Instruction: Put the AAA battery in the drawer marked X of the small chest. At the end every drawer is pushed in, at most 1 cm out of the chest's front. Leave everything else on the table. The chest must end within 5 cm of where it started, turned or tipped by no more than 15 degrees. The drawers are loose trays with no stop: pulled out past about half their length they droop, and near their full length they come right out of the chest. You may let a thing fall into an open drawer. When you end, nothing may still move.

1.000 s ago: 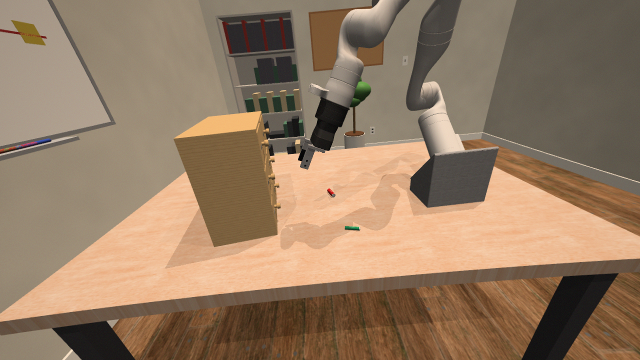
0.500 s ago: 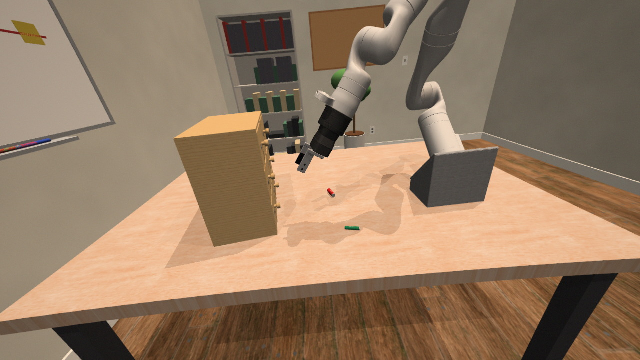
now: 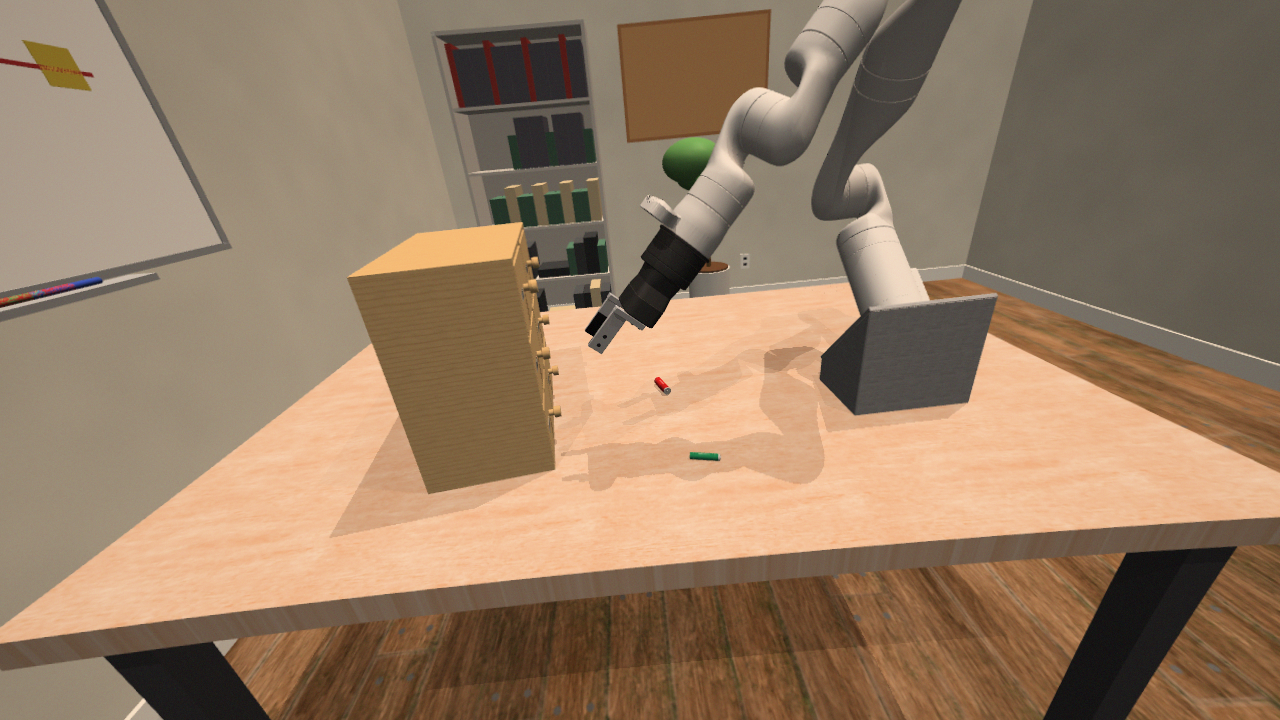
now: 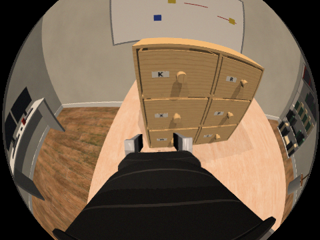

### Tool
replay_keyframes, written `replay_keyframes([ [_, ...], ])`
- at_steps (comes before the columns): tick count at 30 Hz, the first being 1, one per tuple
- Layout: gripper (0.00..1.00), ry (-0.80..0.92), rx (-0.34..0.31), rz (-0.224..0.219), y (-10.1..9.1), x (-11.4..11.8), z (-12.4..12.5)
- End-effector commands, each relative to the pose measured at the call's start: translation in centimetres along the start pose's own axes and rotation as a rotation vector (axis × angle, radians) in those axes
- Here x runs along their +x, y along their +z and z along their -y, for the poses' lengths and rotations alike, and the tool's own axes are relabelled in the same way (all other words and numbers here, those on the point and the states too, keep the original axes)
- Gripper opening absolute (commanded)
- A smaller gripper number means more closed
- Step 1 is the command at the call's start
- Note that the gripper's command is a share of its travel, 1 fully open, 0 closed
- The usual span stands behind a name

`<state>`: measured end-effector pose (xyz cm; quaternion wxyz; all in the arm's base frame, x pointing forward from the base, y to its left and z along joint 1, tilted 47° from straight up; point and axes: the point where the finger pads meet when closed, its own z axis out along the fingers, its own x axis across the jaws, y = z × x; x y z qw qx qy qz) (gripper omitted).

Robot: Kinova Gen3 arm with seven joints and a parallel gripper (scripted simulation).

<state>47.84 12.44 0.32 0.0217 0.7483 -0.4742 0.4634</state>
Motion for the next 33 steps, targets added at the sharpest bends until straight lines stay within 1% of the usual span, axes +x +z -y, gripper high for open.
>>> replay_keyframes([
  [1, 1.00, -0.015, 0.010, -0.014, 0.3, 0.2, -0.5],
  [2, 1.00, -0.015, 0.010, -0.014, 0.3, 0.2, -0.5],
  [17, 1.00, -0.016, 0.142, -0.013, 1.6, 0.3, -0.7],
  [19, 1.00, -0.016, 0.142, -0.013, 1.6, 0.3, -0.7],
  [33, 1.00, -0.017, 0.252, -0.012, 2.7, 0.3, -0.8],
])
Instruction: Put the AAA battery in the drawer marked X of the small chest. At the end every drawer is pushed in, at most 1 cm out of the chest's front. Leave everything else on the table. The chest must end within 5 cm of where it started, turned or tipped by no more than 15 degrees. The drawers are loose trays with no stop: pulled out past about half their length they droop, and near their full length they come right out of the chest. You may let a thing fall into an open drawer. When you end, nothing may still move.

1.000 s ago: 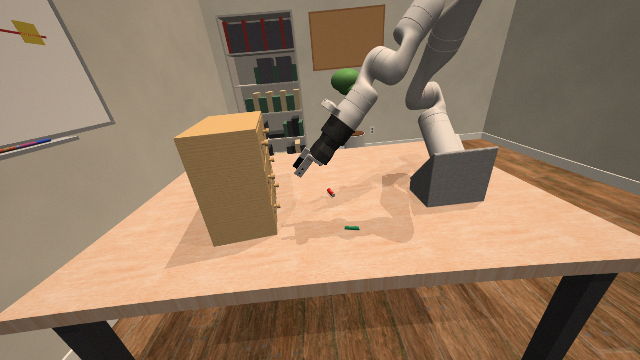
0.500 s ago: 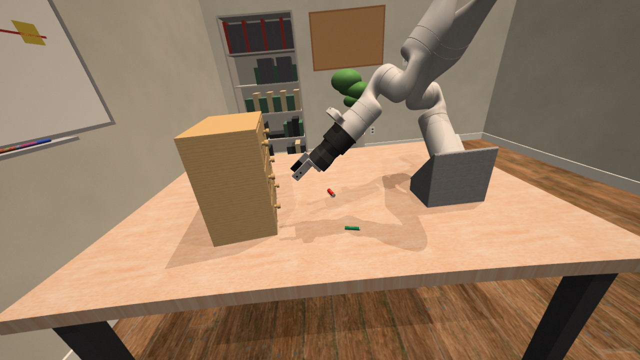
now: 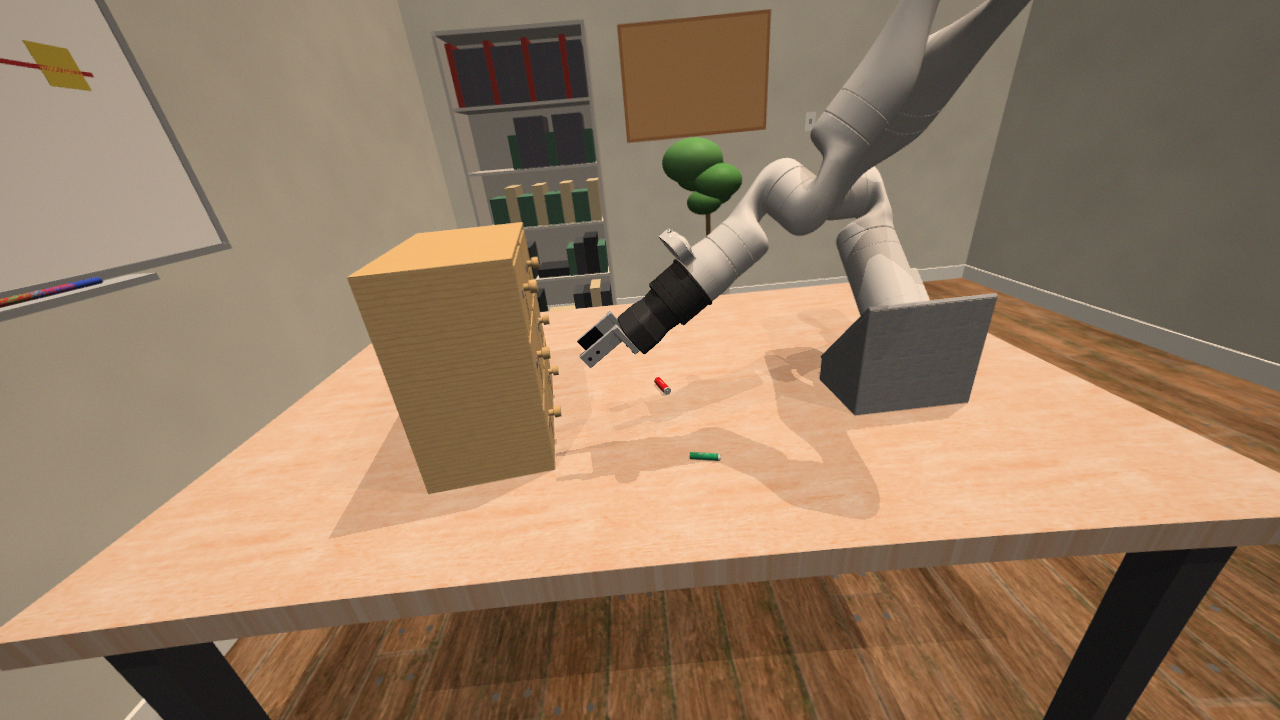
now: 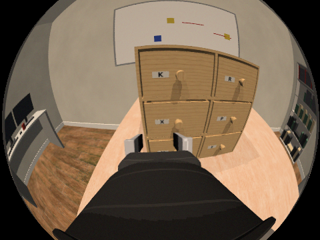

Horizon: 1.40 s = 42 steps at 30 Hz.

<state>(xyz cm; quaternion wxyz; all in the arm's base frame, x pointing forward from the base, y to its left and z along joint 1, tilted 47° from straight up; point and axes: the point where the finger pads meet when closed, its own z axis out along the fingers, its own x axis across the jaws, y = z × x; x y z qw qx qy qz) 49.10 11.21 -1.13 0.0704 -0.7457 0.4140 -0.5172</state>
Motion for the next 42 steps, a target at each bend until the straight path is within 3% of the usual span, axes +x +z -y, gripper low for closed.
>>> replay_keyframes([
  [1, 1.00, -0.018, 0.015, -0.012, 0.4, 0.3, -0.6],
  [42, 1.00, -0.019, 0.212, -0.010, 2.2, 0.3, -1.3],
])
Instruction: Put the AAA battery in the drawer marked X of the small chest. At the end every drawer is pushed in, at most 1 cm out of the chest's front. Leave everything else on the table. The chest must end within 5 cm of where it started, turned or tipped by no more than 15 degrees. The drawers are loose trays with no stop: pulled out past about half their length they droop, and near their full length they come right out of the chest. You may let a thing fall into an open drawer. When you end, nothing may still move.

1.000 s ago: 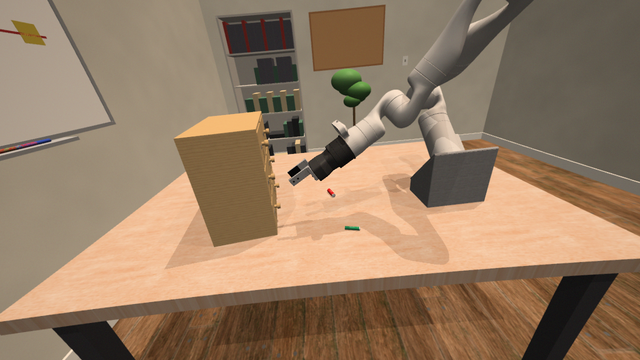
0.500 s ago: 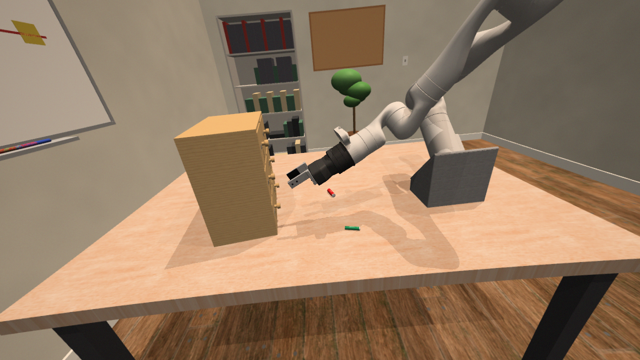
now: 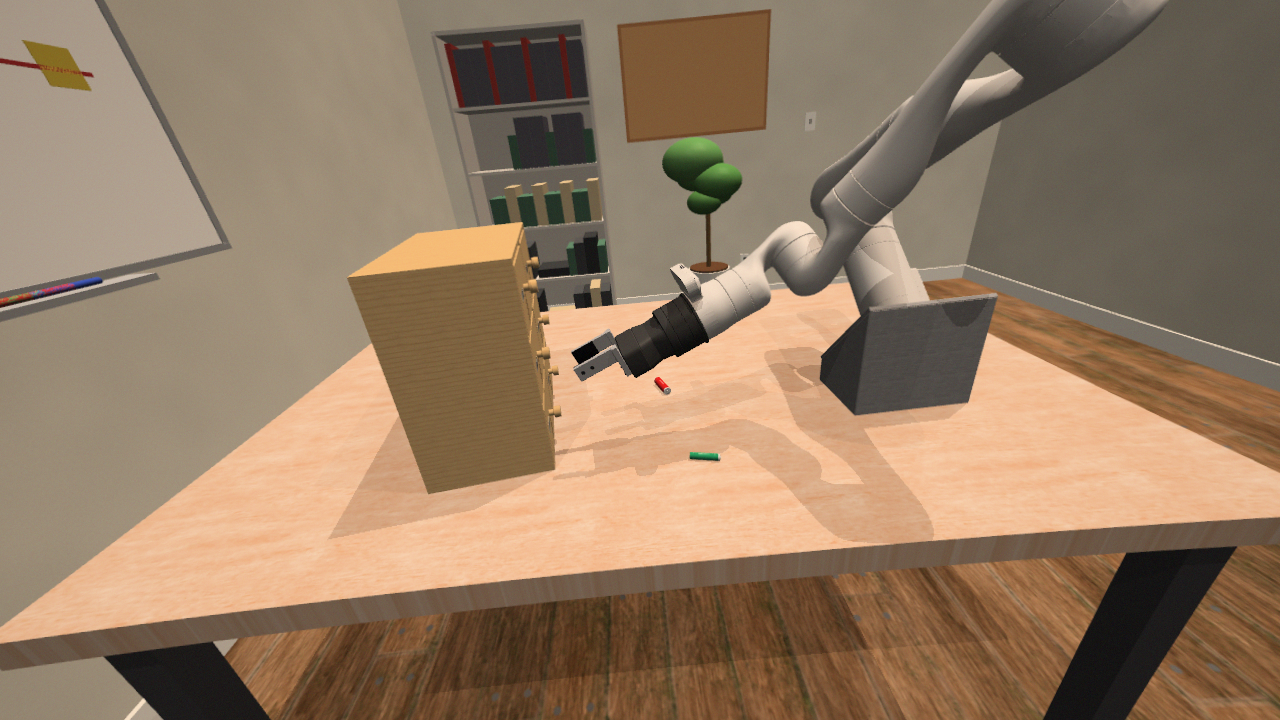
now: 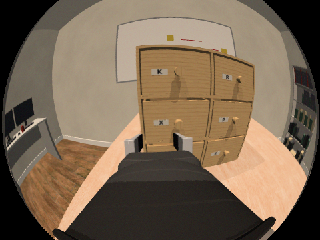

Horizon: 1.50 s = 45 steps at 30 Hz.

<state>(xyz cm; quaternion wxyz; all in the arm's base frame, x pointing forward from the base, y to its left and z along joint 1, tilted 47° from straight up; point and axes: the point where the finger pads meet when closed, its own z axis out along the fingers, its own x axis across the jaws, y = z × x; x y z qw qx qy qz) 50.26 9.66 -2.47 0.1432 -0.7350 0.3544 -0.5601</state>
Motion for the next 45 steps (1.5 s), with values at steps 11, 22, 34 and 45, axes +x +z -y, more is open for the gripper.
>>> replay_keyframes([
  [11, 1.00, -0.009, 0.030, -0.002, 0.34, 0.08, -0.37],
  [22, 1.00, -0.009, 0.040, -0.002, 0.42, 0.09, -0.42],
  [34, 1.00, -0.009, 0.042, -0.002, 0.43, 0.09, -0.43],
  [45, 1.00, -0.009, 0.042, -0.002, 0.43, 0.09, -0.43],
])
